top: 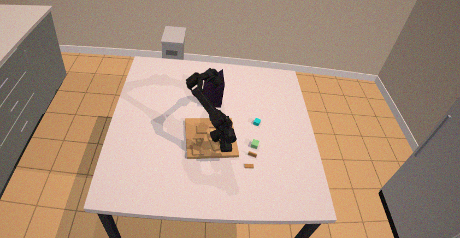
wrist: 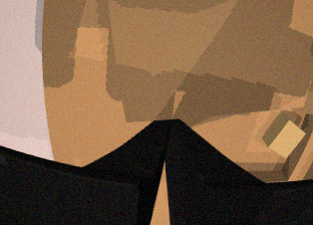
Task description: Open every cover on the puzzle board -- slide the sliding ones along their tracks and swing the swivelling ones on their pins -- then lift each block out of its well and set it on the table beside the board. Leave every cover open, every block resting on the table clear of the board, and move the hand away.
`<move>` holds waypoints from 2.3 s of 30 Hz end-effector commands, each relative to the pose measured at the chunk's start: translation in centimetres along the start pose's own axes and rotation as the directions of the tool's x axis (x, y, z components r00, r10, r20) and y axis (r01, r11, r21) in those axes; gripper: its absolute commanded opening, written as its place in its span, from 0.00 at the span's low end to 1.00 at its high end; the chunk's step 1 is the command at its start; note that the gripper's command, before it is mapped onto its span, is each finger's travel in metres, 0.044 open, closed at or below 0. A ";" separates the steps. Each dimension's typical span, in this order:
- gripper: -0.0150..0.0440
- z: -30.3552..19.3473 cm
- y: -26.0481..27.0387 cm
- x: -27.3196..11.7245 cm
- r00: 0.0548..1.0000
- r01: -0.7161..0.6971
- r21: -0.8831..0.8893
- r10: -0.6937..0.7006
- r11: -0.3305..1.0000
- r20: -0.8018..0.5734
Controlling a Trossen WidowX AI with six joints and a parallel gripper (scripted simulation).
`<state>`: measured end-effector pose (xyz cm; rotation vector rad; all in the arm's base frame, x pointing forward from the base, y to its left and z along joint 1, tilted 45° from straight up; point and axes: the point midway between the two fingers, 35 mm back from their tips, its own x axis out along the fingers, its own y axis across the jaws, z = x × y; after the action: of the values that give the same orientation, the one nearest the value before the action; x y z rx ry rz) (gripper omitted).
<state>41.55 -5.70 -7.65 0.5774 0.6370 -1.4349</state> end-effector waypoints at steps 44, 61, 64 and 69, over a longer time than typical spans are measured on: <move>0.25 1.5 1.1 -4.5 1.000 -0.007 0.001 0.007 1.000 0.002; 0.25 1.8 -2.9 -5.5 1.000 0.005 -0.401 -0.004 0.916 0.004; 0.25 2.0 -4.3 -5.8 1.000 0.005 -0.527 -0.003 0.850 0.004; 0.25 2.1 -6.8 -6.1 1.000 0.004 -0.713 -0.003 0.701 0.003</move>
<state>36.29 -3.41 -1.97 0.0650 1.0374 -1.1488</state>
